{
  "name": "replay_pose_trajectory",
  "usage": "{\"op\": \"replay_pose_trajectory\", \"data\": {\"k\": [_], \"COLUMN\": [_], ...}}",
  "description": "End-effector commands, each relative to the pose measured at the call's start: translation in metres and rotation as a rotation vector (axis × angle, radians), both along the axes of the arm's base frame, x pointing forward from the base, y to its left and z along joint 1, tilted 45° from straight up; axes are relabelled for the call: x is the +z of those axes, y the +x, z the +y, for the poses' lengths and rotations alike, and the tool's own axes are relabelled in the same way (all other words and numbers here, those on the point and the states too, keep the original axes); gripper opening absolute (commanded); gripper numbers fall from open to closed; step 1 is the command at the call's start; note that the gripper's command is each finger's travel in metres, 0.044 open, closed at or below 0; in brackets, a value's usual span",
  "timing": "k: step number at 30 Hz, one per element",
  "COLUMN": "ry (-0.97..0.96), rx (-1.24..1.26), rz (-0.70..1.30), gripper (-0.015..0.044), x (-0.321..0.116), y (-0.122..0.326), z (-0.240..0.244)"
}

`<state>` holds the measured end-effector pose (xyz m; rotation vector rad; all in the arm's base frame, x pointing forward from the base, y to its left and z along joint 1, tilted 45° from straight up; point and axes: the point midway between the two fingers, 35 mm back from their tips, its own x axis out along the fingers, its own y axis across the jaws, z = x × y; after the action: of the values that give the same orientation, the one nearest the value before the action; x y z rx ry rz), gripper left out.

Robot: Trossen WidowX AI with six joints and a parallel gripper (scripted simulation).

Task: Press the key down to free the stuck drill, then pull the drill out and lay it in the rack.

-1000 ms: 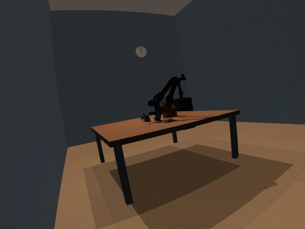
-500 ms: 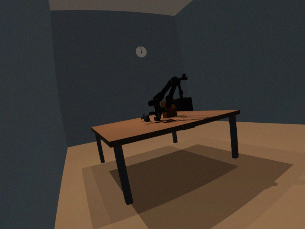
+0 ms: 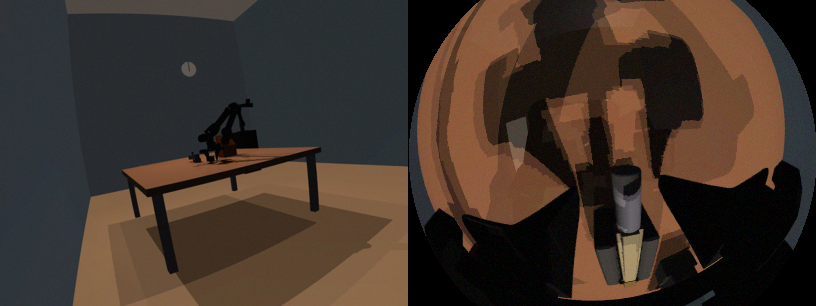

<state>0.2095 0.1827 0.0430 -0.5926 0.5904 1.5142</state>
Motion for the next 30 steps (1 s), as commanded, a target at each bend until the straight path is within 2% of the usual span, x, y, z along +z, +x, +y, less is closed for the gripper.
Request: {"op": "replay_pose_trajectory", "data": {"k": [1, 2, 26, 30], "ry": [-0.004, -0.004, -0.032, -0.038], "rx": [-0.001, -0.001, -0.004, -0.014], "rz": [0.001, 0.001, 0.009, 0.022], "gripper": [0.0420, 0.0440, 0.0440, 0.0440], "x": [0.000, 0.000, 0.054, 0.048], "y": [0.000, 0.000, 0.002, 0.001], "z": [0.000, 0.000, -0.056, -0.055]}}
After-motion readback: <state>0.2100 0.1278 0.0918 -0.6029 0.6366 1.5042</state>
